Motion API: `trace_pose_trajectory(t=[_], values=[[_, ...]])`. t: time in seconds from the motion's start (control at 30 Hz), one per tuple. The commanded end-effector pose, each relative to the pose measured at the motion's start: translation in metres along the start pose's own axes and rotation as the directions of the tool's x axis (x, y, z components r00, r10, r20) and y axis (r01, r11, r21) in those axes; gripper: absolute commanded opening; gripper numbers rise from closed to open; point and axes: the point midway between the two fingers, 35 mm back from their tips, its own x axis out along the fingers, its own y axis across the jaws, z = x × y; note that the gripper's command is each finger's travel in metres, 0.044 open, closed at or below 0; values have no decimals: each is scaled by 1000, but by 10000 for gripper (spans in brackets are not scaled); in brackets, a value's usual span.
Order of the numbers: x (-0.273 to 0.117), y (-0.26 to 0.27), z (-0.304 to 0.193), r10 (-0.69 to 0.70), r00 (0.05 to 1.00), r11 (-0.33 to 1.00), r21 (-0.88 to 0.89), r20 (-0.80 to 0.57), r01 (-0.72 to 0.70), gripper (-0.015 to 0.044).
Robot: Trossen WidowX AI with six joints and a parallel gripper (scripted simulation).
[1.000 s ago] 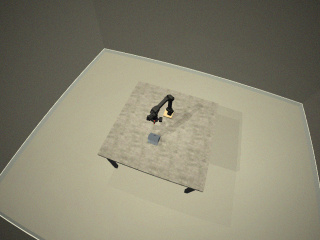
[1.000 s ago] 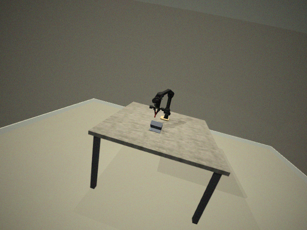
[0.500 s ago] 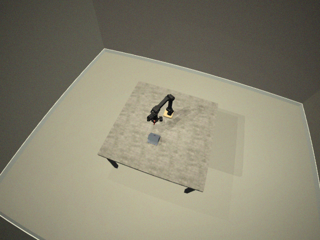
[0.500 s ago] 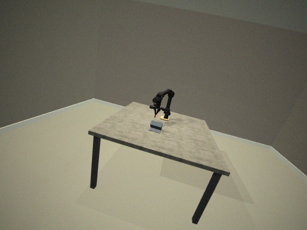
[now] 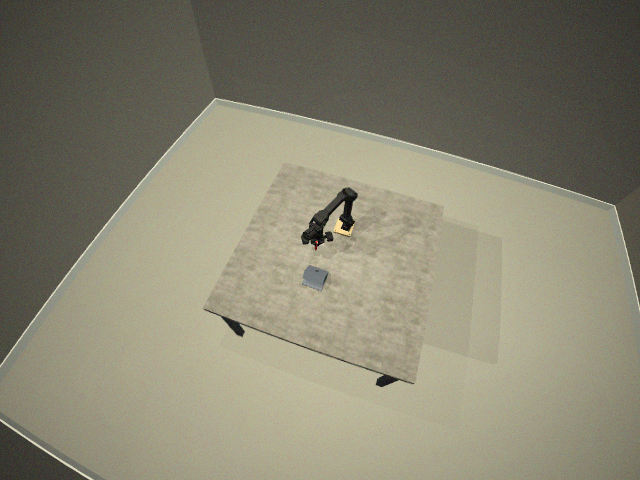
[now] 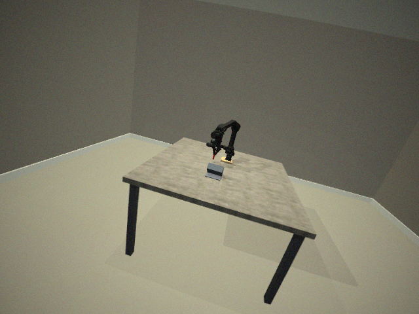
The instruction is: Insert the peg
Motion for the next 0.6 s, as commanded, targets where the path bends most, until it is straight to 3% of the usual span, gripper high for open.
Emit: trace_pose_trajectory(t=[0.0,0.57], values=[[-1,-1,-1,9,1000,999,-50,-14,-9,0],[-2,-3,-6,37,998,973,-227,-50,-48,0]])
